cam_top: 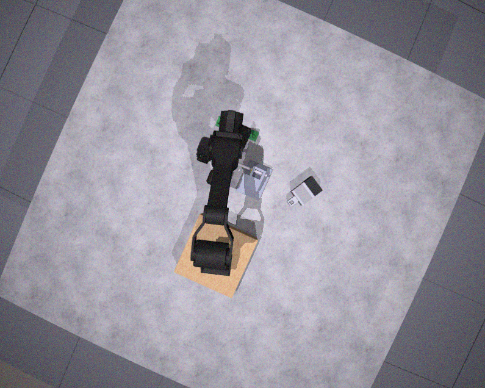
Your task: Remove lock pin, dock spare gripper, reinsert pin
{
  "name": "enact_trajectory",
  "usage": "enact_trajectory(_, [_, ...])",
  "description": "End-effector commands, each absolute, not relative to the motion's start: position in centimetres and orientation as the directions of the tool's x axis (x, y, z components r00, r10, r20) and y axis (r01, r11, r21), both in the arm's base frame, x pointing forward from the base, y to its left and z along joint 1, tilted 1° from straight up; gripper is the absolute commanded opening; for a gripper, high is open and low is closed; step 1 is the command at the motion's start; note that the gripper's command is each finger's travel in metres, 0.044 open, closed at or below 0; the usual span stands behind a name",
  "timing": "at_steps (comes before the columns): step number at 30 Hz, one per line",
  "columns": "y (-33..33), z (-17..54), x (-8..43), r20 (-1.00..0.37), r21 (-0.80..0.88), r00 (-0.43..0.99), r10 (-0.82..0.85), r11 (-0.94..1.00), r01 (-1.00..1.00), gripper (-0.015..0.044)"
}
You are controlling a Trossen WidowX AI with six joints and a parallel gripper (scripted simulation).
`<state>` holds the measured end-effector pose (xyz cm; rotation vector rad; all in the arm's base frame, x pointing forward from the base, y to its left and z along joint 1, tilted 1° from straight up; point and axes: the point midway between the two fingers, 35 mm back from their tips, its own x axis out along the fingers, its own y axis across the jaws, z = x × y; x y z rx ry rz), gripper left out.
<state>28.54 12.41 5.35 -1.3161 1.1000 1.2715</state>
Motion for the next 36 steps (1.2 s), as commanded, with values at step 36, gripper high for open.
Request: enact_trajectory(36, [12.5, 0.7, 28.3, -0.999, -0.038, 0.037, 0.013, -0.124, -0.992, 0.0195])
